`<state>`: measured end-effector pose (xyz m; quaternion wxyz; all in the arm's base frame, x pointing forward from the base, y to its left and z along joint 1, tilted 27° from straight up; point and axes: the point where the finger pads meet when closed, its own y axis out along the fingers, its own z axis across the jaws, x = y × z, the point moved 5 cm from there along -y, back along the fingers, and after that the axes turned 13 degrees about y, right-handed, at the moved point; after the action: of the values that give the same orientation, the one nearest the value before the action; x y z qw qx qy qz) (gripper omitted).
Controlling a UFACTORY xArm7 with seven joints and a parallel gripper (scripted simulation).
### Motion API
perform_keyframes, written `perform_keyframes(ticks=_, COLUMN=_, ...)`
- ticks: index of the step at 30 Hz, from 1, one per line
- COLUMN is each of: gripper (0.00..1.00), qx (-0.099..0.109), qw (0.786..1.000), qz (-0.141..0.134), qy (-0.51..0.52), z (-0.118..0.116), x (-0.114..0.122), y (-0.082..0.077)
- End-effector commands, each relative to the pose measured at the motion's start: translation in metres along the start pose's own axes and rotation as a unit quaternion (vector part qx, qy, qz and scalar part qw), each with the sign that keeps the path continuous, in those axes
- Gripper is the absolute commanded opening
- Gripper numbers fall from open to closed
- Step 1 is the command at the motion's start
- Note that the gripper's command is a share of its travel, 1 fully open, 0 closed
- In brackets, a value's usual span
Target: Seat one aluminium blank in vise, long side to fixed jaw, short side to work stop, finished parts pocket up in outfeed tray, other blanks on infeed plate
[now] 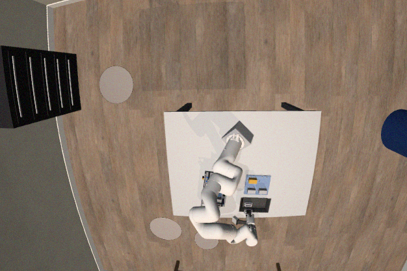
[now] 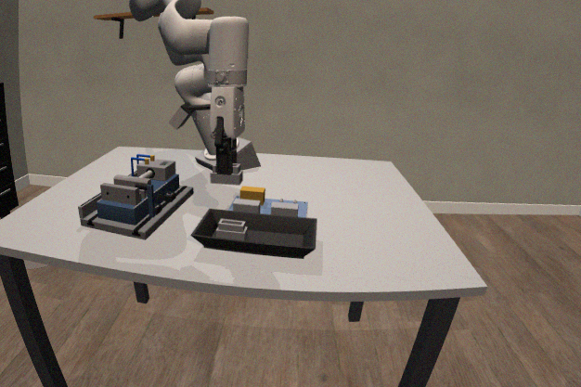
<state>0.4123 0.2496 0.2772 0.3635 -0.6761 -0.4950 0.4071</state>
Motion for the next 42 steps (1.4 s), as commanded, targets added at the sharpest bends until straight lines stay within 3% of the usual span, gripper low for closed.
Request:
perform_keyframes(ticks=1, gripper=0.00, qx=-0.001, qw=1.000, qz=0.012, qy=0.000, z=0.000, x=0.026, y=0.001)
perform_keyframes(ticks=10, gripper=0.00, qx=0.000, qw=1.000, qz=0.011, qy=-0.005, z=0.007, x=0.088, y=0.002)
perform_keyframes(ticks=15, gripper=0.00, qx=0.000, qw=1.000, qz=0.011, qy=-0.007, z=0.010, x=0.110, y=0.003)
perform_keyframes(ticks=42, gripper=0.00, qx=0.000, qw=1.000, qz=0.013, qy=-0.007, z=0.012, x=0.120, y=0.004)
